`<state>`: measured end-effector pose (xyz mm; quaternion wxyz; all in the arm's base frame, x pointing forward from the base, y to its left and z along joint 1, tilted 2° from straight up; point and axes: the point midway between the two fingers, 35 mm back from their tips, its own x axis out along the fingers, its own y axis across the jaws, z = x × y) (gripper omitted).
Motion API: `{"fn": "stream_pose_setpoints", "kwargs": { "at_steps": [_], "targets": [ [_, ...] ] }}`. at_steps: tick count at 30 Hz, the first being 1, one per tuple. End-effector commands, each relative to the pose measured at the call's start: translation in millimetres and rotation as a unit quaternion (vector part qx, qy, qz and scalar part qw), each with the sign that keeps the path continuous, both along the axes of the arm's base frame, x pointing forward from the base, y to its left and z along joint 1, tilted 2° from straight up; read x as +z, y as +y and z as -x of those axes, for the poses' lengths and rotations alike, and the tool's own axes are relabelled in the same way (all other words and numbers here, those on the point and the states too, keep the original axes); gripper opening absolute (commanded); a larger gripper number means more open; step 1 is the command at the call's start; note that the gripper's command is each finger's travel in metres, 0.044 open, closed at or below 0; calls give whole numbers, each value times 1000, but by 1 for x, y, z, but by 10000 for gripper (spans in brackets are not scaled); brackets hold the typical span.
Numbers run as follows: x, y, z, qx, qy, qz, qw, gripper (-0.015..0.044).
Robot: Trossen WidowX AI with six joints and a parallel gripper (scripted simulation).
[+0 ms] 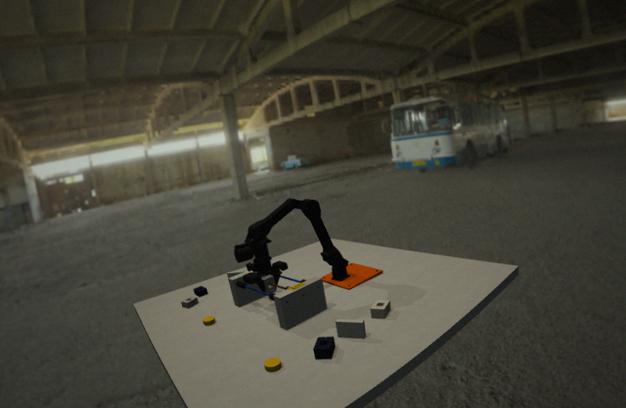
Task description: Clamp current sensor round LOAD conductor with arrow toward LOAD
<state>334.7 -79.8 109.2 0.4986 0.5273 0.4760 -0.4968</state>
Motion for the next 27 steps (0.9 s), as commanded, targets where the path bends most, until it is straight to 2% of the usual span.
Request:
{"fn": "stream_pose_setpoints", "kwargs": {
  "at_steps": [1, 22, 27],
  "targets": [
    [0, 0, 0, 0, 0, 0, 1000, 254],
    [0, 0, 0, 0, 0, 0, 1000, 254],
    [0, 0, 0, 0, 0, 0, 1000, 385]
  ]
}}
